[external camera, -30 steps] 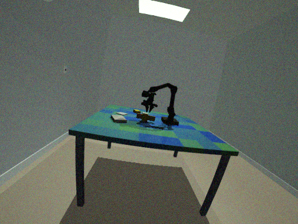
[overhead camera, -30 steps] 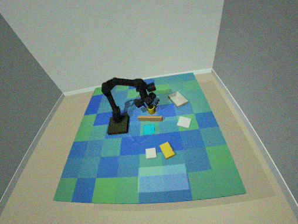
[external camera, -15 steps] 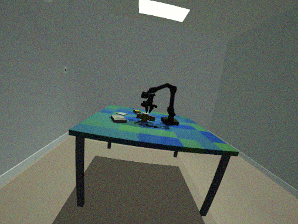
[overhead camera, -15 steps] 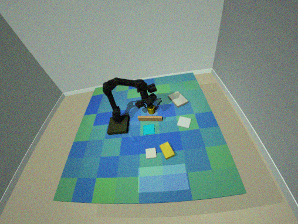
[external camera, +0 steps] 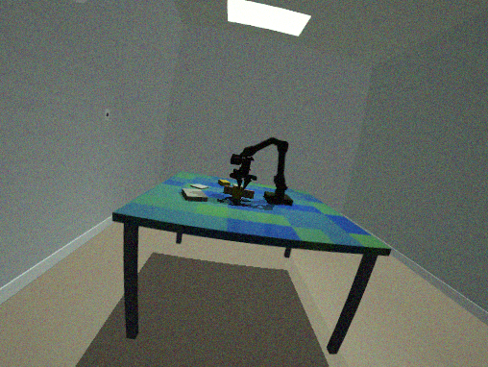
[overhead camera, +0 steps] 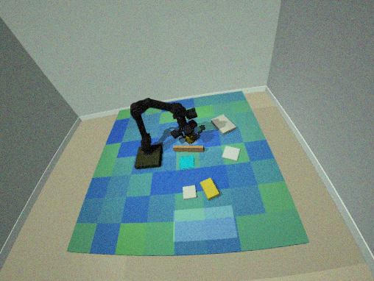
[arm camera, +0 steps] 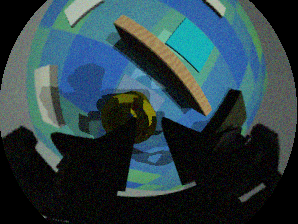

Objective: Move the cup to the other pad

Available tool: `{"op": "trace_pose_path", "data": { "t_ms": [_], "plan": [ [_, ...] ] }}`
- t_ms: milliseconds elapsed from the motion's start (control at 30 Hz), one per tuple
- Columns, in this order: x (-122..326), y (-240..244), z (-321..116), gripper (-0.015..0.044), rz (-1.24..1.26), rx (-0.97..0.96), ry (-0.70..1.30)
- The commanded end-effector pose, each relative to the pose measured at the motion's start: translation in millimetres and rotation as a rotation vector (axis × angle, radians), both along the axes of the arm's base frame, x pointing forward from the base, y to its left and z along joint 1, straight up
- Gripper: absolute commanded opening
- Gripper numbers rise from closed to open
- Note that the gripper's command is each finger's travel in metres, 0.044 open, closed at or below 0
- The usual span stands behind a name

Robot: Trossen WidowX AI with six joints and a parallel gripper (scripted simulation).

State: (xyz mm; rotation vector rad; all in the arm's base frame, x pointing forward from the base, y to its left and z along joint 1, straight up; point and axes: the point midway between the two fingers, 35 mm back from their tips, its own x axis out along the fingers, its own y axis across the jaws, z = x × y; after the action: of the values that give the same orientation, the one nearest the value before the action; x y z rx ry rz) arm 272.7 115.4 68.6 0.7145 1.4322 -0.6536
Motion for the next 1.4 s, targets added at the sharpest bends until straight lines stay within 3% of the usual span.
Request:
{"op": "trace_pose_path", "data": {
  "t_ms": [0, 733, 1367],
  "plan": [
    [-1, -1, -9, 0.0167, -0.003, -0.009, 0.012],
    [-2, -2, -28, 0.0167, -0.003, -0.009, 0.012],
    [-2, -1, -26, 0.0040, -0.001, -0.004, 0.009]
  ]
}}
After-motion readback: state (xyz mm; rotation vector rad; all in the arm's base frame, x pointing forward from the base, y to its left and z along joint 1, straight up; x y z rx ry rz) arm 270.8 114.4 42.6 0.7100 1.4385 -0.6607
